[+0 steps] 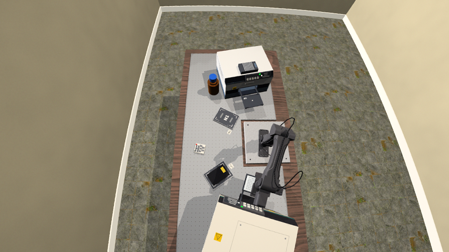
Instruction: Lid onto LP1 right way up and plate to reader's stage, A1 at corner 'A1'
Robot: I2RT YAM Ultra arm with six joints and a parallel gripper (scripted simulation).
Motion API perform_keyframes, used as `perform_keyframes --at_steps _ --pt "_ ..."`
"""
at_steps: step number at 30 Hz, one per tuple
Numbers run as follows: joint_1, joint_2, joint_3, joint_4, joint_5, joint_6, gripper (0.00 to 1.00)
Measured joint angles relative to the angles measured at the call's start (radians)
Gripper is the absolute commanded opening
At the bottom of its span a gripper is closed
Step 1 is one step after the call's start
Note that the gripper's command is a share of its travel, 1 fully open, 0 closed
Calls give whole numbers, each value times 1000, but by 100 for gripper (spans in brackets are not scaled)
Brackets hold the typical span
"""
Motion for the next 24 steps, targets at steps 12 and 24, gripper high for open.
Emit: perform_keyframes --at_steps 12,24 --pt "0 0 0 0 0 0 100" --pt "0 0 0 0 0 0 100"
